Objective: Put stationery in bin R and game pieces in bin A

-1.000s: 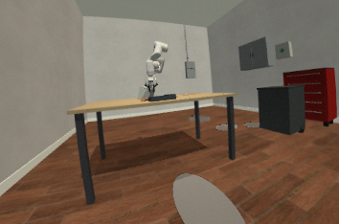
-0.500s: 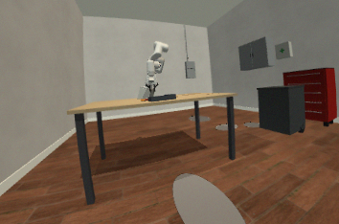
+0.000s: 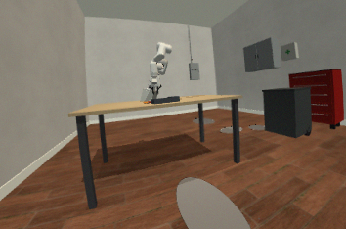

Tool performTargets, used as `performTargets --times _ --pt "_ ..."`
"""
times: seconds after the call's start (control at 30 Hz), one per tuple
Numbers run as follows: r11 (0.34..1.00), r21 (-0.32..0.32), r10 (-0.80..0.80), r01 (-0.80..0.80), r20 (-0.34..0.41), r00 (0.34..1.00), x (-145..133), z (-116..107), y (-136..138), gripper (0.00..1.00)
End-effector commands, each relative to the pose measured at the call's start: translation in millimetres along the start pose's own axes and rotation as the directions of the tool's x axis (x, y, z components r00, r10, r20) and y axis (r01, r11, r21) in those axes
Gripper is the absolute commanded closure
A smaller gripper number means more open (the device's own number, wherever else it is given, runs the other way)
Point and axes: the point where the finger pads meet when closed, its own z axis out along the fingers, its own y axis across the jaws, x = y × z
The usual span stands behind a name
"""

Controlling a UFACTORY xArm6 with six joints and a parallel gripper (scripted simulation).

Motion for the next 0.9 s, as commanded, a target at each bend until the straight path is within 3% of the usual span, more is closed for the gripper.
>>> performTargets --times 0.0,0.27,0.43,0.87 --pt "1.000 0.000 0.000 0.000 -0.003 1.000 1.3 -1.0 0.0 0.70" --pt "1.000 0.000 0.000 0.000 -0.003 1.000 1.3 -1.0 0.0 0.70" --pt "1.000 0.000 0.000 0.000 -0.003 1.000 1.4 11.0 -0.1 0.70" --pt "1.000 0.000 0.000 0.000 -0.003 1.000 2.3 63.1 -0.2 0.70"
